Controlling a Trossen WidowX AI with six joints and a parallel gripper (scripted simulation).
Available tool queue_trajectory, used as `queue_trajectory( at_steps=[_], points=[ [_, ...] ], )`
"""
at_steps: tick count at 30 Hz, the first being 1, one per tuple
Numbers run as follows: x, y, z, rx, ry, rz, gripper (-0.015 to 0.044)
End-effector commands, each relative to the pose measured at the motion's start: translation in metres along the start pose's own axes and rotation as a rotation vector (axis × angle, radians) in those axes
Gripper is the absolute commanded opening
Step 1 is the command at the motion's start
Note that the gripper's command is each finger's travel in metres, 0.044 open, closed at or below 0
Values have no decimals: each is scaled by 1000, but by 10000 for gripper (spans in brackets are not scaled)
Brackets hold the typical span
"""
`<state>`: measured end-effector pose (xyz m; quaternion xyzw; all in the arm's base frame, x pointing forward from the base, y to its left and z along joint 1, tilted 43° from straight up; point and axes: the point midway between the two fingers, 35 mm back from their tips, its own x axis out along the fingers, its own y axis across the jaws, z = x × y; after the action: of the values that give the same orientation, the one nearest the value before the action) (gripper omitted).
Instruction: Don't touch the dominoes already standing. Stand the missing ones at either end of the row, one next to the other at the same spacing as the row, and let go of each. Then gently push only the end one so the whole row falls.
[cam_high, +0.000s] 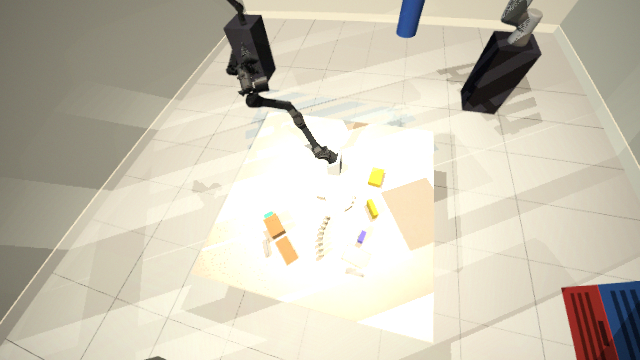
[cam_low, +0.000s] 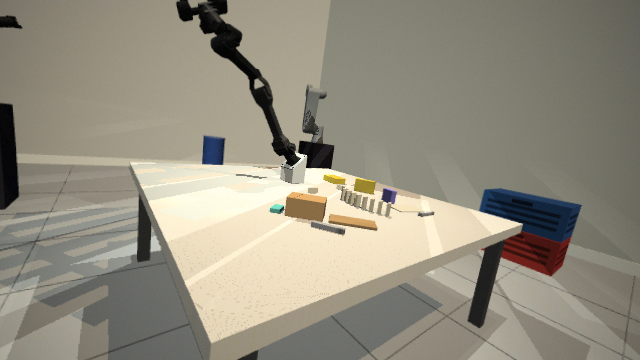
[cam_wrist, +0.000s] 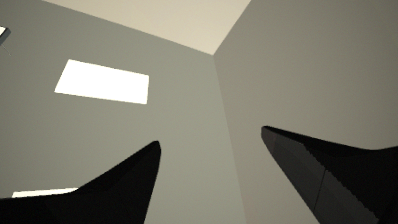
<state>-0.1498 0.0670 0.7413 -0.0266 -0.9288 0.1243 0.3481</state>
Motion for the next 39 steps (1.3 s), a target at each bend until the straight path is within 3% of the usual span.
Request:
queue_trajectory(
  at_steps=[1, 12, 22, 30, 39],
  points=[
    [-1, -3, -1, -6, 4, -7, 426],
    [-75, -136, -58, -344, 295, -399, 440],
    [-212, -227, -110, -623, 735, -687, 440],
    [-340, -254, -135, -785, 1150, -802, 440],
    [-490, -237, -140, -904, 1683, -790, 440]
  ],
)
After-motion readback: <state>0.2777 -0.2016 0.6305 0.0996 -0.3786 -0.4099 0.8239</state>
